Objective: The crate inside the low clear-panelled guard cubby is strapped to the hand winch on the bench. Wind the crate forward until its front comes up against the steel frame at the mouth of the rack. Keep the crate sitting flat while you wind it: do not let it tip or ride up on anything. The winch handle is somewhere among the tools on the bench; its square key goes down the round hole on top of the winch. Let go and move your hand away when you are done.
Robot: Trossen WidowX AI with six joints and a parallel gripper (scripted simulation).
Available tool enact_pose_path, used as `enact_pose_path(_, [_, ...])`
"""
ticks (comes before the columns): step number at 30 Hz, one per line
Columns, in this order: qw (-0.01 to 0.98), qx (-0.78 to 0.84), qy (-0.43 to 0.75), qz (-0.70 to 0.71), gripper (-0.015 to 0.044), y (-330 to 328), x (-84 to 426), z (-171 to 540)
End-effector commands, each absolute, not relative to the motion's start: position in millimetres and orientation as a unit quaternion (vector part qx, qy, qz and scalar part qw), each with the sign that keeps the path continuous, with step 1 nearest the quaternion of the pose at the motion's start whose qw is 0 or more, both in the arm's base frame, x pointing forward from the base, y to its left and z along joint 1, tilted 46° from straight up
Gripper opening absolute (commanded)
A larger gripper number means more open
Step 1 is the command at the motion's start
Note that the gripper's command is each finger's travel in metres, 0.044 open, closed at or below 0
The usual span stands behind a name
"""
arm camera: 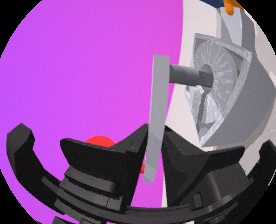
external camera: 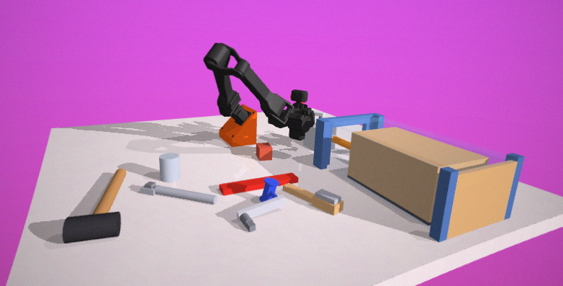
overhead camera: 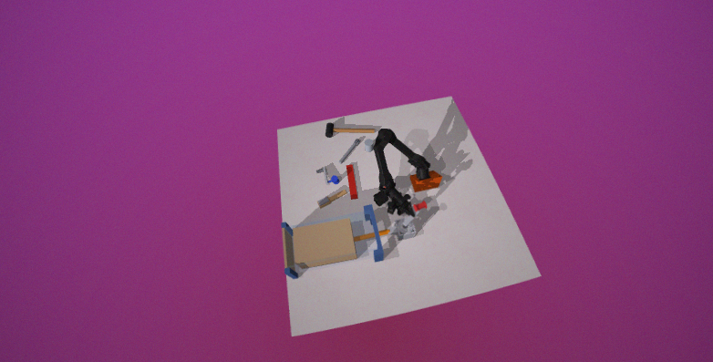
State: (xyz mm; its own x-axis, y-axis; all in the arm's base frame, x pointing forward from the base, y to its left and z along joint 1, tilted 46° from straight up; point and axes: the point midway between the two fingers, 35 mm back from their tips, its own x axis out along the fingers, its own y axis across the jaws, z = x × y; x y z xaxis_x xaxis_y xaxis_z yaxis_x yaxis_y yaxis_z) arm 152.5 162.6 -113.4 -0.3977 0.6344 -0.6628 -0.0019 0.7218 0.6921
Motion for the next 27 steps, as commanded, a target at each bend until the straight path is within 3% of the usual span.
enact_pose_path(1, [0.509,0.206,0.775,0.314,0.0000,162.4,152.8,-114.0])
enact_pose_path(27, [0.508,0.206,0.775,0.314,0.0000,156.4,152.6,-120.2])
